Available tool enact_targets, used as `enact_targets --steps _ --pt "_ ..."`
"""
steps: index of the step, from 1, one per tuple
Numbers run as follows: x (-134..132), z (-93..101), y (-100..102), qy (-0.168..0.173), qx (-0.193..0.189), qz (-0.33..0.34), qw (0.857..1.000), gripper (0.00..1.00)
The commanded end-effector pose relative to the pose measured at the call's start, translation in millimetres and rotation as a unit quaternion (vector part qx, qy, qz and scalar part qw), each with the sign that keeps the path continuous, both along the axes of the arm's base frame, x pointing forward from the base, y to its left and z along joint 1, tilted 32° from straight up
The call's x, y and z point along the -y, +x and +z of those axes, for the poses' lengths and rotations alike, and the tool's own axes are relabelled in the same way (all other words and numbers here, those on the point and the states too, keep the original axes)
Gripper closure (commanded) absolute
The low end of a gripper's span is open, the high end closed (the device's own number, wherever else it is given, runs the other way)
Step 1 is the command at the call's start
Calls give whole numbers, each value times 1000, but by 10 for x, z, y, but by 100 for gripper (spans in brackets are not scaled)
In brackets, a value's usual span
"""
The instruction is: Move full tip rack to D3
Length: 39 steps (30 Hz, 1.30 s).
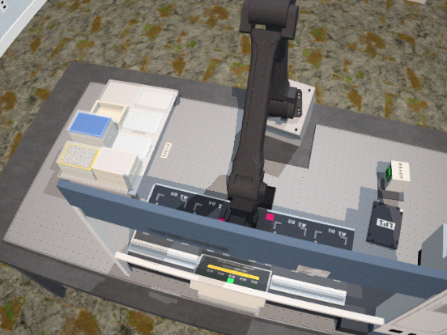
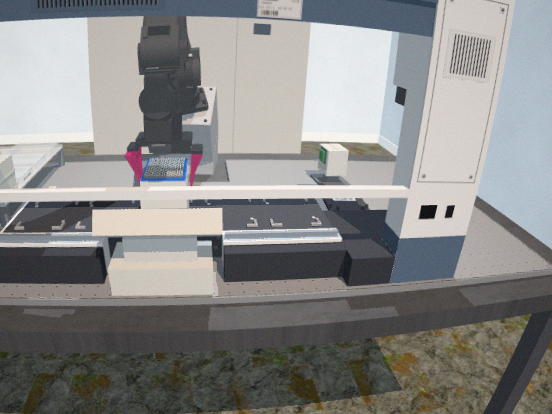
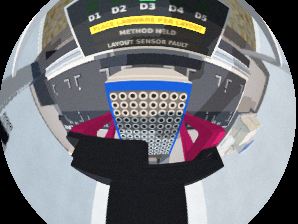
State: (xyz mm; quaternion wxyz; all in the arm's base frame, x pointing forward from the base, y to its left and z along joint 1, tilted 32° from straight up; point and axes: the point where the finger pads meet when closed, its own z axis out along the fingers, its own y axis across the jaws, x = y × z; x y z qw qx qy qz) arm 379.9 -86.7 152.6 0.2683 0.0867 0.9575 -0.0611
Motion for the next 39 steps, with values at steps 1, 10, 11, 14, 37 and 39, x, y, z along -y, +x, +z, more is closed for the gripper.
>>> enact_targets --steps 1,10,11,14,37,39 --pt "21 145 67 -4 17 1 1000 0" --pt "21 145 67 -4 17 1 1000 0" --pt "21 145 67 -4 17 1 1000 0" --pt "21 145 67 -4 17 1 1000 0" --pt "-19 483 -1 -8 31 4 999 0" --pt "-36 514 -17 -8 32 4 999 0"
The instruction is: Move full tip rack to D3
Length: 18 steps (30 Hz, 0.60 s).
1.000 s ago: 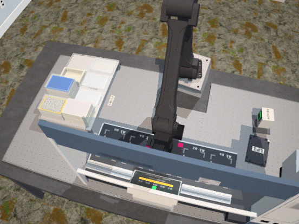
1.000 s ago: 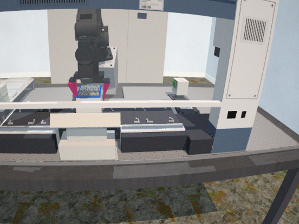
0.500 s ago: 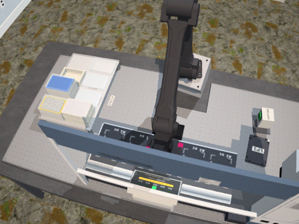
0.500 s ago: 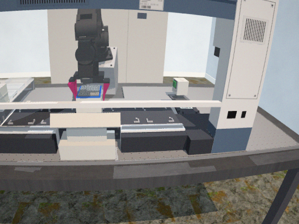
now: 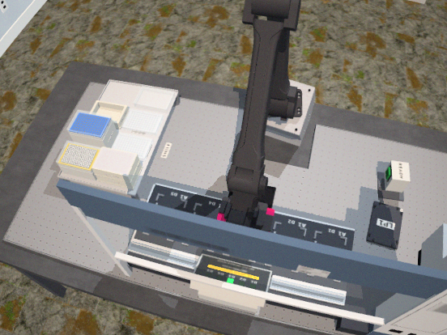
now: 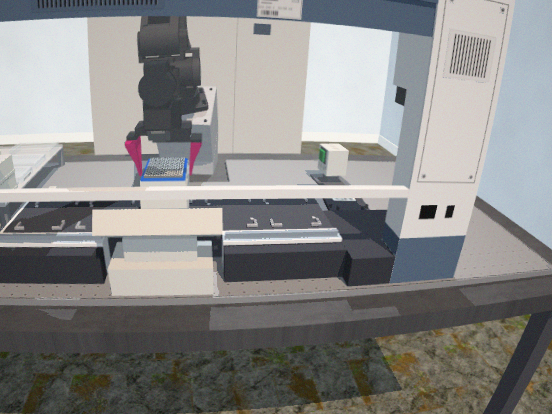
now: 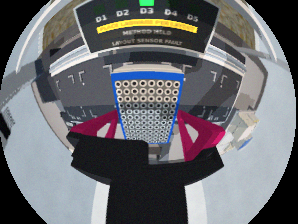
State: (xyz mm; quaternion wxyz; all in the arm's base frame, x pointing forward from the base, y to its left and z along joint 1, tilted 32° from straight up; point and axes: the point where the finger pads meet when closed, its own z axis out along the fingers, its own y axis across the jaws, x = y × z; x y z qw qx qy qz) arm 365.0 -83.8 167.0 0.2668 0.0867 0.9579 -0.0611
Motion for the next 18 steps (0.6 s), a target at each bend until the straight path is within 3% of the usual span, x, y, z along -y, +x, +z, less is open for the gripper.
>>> enact_targets --steps 1,4,6,18 --pt "-15 385 124 -8 34 5 999 0" --pt "-20 310 133 -5 21 5 1000 0" --pt "-35 431 99 -6 34 5 999 0" --pt "-67 613 -12 -5 36 2 999 0"
